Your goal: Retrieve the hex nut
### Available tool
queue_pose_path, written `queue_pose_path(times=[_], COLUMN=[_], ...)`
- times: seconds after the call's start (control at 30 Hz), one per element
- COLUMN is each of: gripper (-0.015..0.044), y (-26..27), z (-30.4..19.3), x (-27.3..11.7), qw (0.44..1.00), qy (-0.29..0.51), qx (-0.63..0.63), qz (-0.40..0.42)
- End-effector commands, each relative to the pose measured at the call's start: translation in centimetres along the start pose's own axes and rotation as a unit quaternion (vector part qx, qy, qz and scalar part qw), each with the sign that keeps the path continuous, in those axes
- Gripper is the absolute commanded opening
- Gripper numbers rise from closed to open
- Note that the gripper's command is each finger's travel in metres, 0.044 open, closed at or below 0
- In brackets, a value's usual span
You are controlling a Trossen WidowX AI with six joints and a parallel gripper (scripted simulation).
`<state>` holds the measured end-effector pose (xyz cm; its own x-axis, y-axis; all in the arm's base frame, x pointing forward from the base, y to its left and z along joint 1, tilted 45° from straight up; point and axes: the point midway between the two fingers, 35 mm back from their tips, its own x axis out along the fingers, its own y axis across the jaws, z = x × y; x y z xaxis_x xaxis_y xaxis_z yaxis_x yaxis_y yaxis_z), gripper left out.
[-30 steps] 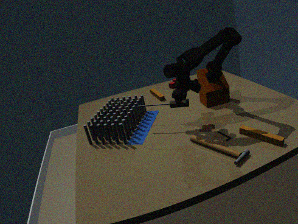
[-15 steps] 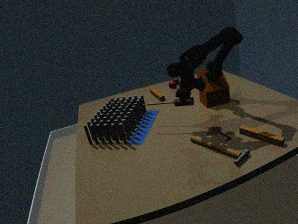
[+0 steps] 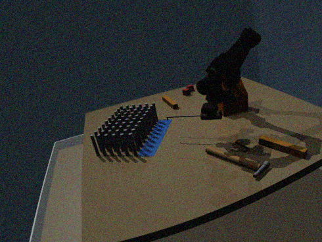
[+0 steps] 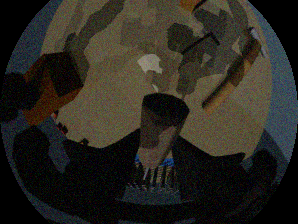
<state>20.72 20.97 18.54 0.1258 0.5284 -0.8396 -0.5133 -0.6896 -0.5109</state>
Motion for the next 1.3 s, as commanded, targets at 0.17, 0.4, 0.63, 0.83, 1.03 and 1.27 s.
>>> queue_pose_path(times=[0.17,0.4,0.63,0.83,1.03,1.27], gripper=[0.0000,0.0000,0.0000,0.0000,0.0000,0.0000], y=[-0.3,0.1,0.4,0.8,1.2,1.9], z=[3.7,6.5,9.1,11.2,13.3,15.5], x=[-0.3,-0.4,-0.9,-1.4,-2.1,-3.1], qw=[0.999,0.998,0.997,0.996,0.995,0.993], qy=[0.003,0.001,0.006,0.013,0.020,0.027], qx=[0.025,0.049,0.063,0.074,0.084,0.096], qz=[0.022,0.038,0.050,0.056,0.059,0.058])
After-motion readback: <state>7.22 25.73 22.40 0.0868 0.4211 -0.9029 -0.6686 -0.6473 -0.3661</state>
